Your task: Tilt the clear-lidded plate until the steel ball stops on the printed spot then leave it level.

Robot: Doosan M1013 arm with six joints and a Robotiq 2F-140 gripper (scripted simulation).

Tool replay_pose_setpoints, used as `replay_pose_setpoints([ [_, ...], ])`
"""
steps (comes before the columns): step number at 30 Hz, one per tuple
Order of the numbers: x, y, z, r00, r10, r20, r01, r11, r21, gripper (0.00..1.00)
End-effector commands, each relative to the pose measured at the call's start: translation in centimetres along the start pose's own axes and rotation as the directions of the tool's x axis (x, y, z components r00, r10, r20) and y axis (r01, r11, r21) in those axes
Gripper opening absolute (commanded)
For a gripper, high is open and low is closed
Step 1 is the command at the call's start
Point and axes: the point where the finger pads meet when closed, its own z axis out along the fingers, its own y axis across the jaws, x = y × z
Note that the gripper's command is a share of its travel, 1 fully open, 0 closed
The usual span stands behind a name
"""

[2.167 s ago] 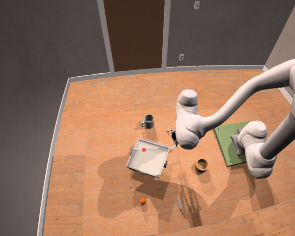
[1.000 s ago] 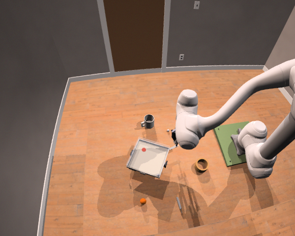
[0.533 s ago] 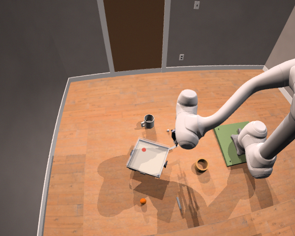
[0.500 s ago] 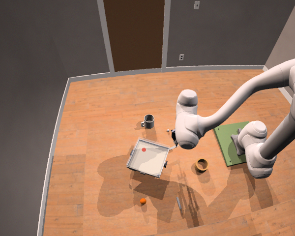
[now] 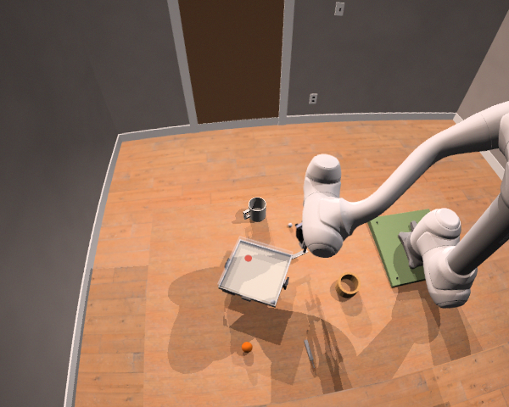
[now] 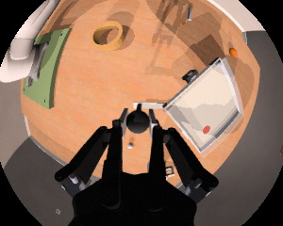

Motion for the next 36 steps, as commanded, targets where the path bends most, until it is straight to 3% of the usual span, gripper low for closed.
replay_pose_setpoints([
  [1,-0.47,0.03,-0.17,1.000,0.000,0.003,0.000,1.000,0.000,0.00],
  [36,-0.55,0.15,-0.43,1.000,0.000,0.003,0.000,1.000,0.000,0.00],
])
